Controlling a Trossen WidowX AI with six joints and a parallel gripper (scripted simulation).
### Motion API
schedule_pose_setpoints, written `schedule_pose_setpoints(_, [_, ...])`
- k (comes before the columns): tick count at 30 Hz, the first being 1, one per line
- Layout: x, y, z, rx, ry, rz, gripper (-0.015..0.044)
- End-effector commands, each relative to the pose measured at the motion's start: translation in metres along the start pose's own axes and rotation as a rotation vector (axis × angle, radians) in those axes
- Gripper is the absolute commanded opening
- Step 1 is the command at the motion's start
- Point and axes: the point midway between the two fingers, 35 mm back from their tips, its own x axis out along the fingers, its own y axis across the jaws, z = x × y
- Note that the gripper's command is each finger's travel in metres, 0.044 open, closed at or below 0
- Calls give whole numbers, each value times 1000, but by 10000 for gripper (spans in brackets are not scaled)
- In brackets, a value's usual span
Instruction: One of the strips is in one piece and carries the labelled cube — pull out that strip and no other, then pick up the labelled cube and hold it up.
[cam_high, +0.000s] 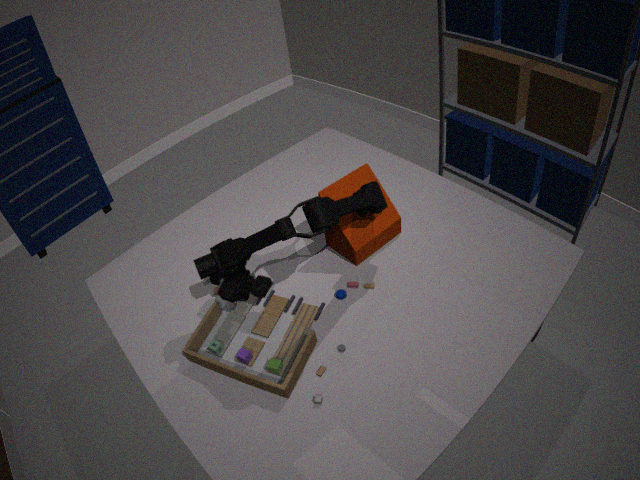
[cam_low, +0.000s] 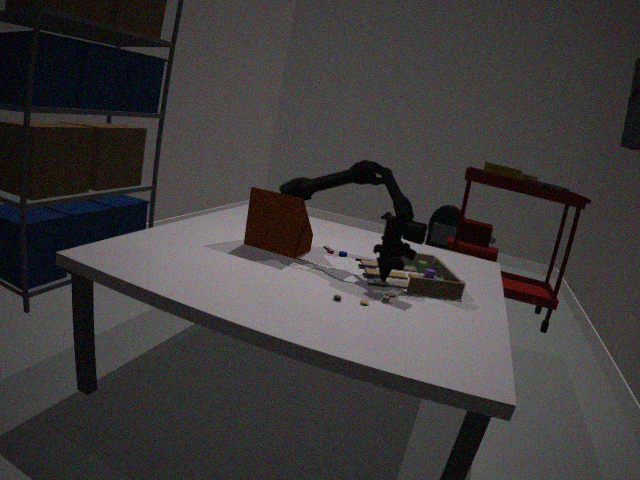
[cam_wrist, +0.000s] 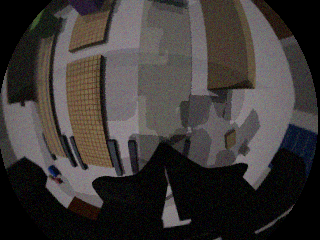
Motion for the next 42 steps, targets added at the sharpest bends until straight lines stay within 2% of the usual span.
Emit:
schedule_pose_setpoints(1, [3, 0, 1, 1, 2, 2, 0])
schedule_pose_setpoints(42, [5, 0, -63, 3, 4, 2, 0])
